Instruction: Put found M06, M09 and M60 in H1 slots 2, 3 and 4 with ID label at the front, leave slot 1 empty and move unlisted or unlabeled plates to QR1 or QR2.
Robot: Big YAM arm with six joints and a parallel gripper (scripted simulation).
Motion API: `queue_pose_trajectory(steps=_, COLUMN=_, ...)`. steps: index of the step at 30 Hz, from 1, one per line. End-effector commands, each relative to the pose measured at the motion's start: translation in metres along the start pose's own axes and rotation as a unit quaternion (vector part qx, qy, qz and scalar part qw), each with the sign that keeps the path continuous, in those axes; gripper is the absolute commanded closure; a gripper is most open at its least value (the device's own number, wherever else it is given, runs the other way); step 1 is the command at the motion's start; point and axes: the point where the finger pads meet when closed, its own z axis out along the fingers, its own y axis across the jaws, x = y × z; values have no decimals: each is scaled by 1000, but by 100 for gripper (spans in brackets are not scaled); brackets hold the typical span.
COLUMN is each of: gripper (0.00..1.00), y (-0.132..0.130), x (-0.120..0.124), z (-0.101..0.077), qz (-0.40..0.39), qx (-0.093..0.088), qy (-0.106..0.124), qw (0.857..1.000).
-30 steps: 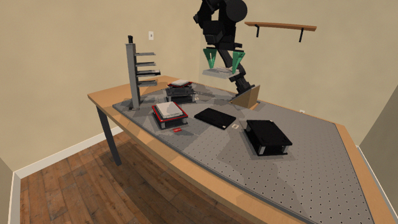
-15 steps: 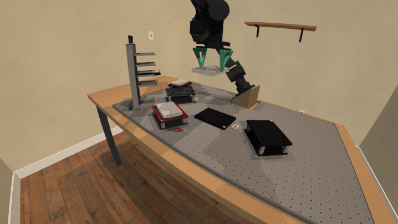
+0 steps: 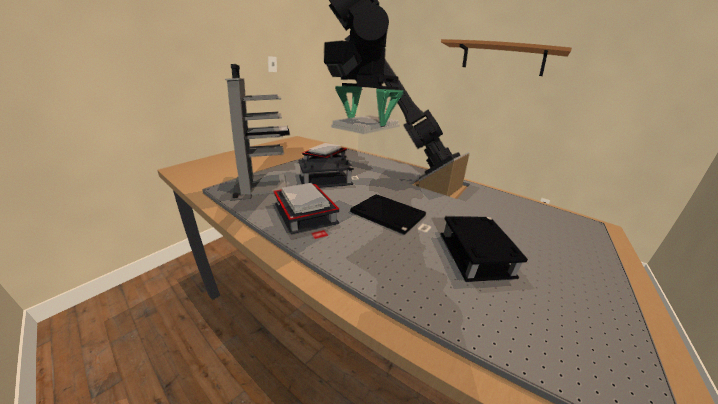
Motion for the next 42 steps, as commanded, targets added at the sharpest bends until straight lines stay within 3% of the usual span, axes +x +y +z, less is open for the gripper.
queue_pose_trajectory(steps=1, gripper=14, y=-25, x=0, z=-4, qz=55, qx=-5, qy=-3, qw=998)
queue_pose_trajectory(steps=15, gripper=14, y=-64, x=8, z=-6, qz=135, qx=-7, qy=-5, qw=991)
queue_pose_trajectory(steps=42, gripper=14, y=-139, x=28, z=-6, qz=125, qx=-6, qy=-6, qw=992)
